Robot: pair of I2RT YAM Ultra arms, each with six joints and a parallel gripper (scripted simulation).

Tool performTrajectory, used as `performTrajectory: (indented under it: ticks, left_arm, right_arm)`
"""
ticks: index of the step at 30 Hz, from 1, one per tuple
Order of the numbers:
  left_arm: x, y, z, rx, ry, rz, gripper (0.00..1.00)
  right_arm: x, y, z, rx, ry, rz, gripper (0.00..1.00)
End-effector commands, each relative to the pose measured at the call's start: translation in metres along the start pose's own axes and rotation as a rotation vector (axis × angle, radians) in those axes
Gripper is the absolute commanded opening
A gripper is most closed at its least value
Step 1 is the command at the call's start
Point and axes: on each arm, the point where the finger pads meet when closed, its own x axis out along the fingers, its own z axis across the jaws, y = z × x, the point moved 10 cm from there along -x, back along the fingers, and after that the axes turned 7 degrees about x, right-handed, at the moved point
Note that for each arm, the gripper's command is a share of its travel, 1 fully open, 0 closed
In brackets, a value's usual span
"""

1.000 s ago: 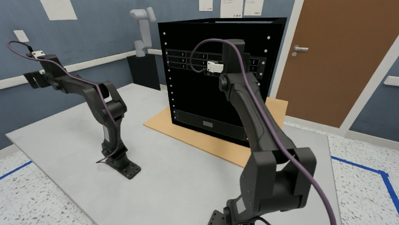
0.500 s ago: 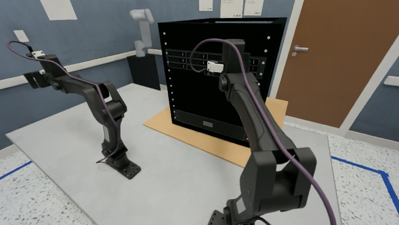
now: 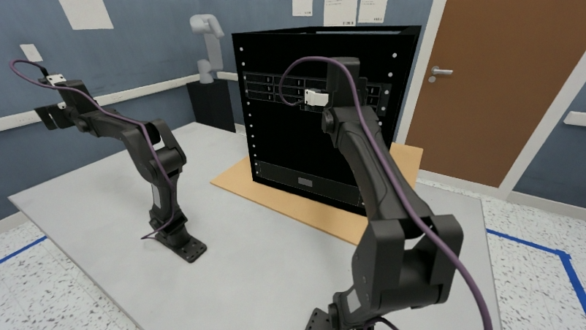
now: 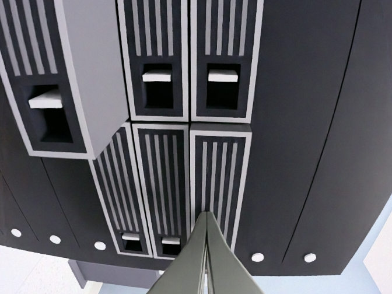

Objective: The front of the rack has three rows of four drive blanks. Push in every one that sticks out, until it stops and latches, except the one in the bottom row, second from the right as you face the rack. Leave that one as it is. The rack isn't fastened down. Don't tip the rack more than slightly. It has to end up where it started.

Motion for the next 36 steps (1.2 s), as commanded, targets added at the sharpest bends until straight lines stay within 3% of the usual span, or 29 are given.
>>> performTrajectory:
  ticks: [1, 36]
  left_arm:
    - [-0.0059, -0.0059, 0.0030, 0.010, -0.005, -0.036, 1.00]
    - [-0.0059, -0.0059, 0.0030, 0.010, -0.005, -0.036, 1.00]
  right_arm:
    - [-0.0049, 0.0046, -0.0217, 0.052, 0.066, -0.008, 0.00]
    - [0.0010, 0.0023, -0.0190, 0.047, 0.058, -0.009, 0.00]
